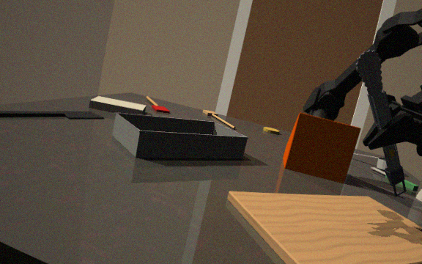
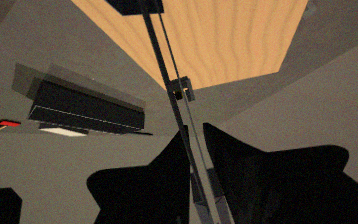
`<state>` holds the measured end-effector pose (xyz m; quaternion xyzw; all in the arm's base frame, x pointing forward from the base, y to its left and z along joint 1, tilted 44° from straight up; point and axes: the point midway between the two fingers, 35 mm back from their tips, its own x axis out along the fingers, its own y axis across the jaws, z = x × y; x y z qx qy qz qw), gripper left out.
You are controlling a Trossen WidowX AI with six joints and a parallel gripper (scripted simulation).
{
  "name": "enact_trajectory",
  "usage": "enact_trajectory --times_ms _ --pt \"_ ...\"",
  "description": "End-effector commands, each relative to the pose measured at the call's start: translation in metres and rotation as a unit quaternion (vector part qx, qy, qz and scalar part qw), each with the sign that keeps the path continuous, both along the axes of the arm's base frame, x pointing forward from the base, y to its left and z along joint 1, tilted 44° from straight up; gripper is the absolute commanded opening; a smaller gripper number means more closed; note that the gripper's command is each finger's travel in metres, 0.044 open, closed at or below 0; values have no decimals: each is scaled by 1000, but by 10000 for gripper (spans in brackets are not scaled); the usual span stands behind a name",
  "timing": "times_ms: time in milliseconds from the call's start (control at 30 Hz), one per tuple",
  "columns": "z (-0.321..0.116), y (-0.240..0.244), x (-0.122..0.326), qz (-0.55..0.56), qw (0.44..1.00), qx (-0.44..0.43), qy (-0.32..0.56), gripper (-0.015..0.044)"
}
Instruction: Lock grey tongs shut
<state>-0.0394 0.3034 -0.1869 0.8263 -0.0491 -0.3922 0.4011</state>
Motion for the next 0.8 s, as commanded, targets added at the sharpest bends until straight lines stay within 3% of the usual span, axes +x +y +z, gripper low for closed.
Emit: enact_trajectory --times_ms 0,500,767 --pt "0 3 4 -58 996 -23 58 -150" --pt "8 19 12 -238 926 -67 284 -150" --pt "8 20 12 -245 922 -67 294 -150"
